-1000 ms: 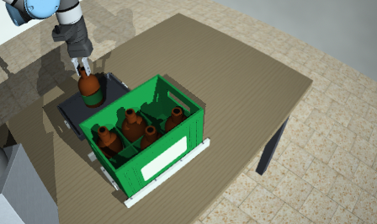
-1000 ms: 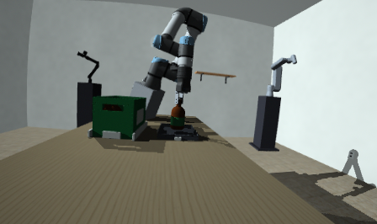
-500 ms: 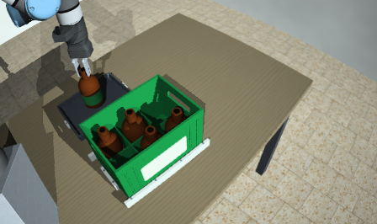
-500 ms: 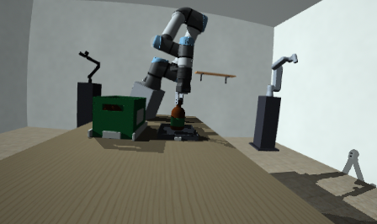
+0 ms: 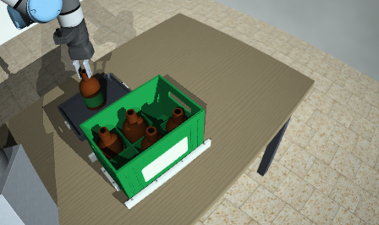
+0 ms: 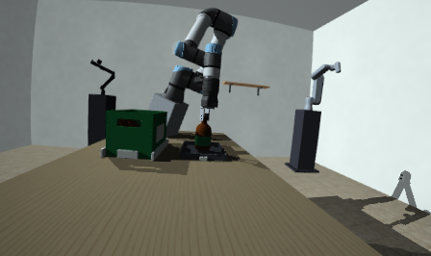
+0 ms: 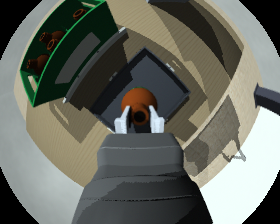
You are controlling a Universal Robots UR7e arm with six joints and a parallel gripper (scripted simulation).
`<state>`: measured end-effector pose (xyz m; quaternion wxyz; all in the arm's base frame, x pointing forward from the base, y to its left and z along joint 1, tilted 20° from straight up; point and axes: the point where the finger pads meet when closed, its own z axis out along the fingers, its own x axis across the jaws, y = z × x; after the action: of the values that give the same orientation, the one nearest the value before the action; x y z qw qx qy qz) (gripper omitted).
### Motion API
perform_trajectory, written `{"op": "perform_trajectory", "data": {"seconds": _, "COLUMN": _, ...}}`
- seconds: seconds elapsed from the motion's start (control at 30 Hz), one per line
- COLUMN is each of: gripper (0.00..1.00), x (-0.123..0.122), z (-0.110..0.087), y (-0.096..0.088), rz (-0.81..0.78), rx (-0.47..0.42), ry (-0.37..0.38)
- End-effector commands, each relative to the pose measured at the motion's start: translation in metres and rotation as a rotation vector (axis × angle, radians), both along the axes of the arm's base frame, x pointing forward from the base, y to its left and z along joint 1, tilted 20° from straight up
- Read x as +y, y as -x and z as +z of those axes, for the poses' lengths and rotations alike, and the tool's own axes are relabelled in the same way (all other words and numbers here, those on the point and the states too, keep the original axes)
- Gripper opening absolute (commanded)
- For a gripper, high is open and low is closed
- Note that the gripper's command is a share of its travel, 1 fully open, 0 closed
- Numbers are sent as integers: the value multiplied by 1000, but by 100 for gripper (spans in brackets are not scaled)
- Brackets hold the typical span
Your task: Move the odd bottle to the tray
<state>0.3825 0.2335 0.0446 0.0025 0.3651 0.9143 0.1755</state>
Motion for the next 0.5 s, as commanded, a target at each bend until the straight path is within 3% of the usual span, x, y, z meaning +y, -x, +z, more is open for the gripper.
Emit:
{"op": "perform_trajectory", "data": {"seconds": 0.0, "gripper": 0, "x": 0, "z": -1, "y": -1, "rz": 0, "rx": -1, "ry": 0}}
{"op": "perform_trajectory", "data": {"seconds": 0.47, "gripper": 0, "x": 2, "z": -6, "y": -1, "rz": 0, "rx": -1, "ry": 0}}
